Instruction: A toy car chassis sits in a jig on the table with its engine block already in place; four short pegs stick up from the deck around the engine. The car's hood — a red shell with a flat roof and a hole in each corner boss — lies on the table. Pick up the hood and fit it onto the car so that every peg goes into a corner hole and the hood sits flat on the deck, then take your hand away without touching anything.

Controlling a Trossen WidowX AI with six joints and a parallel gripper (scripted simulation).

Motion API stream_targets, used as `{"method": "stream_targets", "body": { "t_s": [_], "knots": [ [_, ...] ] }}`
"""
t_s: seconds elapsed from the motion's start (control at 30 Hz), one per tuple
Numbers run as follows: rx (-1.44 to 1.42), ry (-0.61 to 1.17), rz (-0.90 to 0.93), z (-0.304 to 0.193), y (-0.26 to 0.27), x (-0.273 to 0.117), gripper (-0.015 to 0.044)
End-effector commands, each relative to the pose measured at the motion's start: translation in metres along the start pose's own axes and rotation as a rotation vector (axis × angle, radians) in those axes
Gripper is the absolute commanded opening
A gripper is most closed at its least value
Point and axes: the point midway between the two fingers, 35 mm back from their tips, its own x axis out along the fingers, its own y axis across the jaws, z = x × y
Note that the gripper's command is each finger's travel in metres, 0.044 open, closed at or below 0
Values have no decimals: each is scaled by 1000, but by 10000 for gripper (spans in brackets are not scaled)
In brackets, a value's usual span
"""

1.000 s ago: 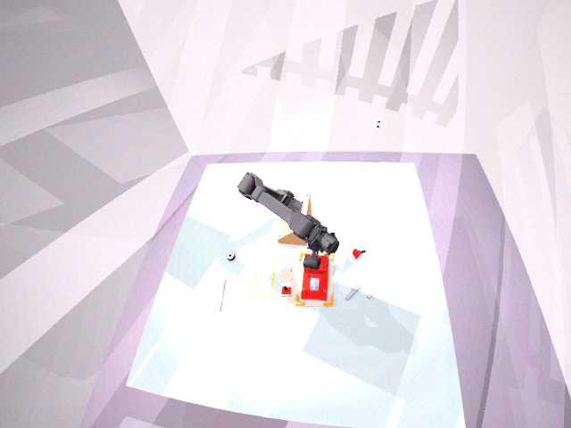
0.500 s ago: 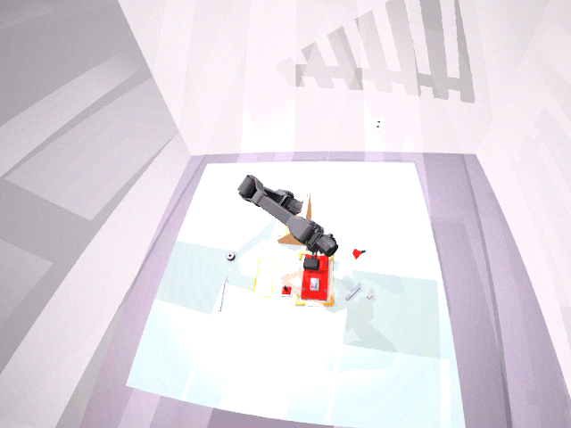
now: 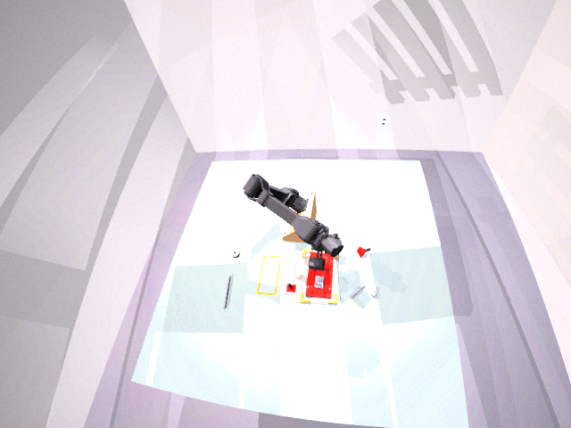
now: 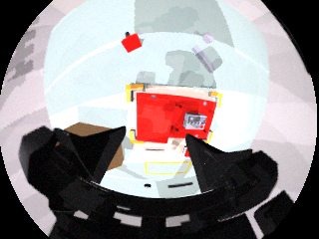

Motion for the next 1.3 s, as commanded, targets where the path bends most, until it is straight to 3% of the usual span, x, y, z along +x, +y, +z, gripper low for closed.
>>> {"method": "stream_targets", "body": {
  "t_s": [0.0,1.27],
  "knots": [
    [-8,9,3,-1,2,6,440],
    [-8,11,3,-2,5,36,440]
  ]
}}
